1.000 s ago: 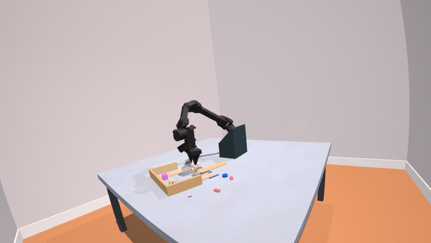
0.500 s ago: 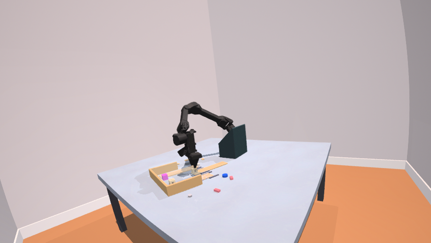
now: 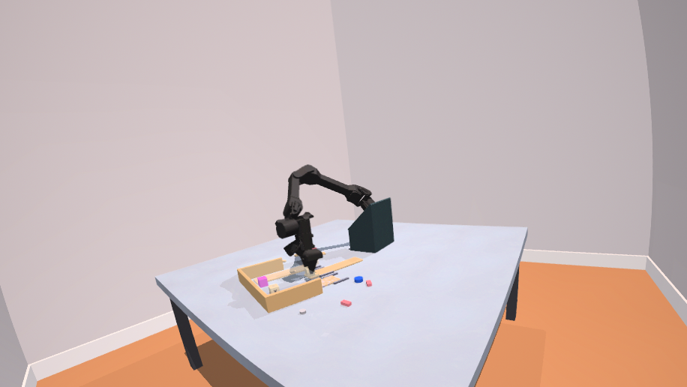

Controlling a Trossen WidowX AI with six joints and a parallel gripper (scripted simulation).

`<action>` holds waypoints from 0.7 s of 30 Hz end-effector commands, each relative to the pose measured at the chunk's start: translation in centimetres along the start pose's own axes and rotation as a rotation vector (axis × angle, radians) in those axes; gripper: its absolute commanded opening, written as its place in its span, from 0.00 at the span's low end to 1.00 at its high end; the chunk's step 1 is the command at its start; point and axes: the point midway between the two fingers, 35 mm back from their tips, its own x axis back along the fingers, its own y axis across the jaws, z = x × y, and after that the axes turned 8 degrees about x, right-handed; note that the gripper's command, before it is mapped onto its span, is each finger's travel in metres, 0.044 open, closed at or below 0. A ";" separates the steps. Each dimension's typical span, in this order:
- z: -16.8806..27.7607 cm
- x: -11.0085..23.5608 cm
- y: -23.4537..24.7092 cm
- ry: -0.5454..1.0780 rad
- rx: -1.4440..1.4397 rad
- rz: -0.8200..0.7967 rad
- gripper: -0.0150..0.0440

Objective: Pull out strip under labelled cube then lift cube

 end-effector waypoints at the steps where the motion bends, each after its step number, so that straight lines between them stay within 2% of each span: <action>1: 0.2 -0.8 0.0 0.004 0.009 0.005 0.68; 5: 0.2 -0.8 0.0 0.004 0.009 0.005 0.68; 9: 0.1 -0.6 0.0 0.003 0.001 0.002 0.50; 16: 0.1 -0.6 0.0 0.003 0.001 0.002 0.42; 19: 0.1 -0.5 0.0 0.003 0.001 0.002 0.29; 21: 0.3 -0.3 -0.1 0.004 0.006 0.001 0.25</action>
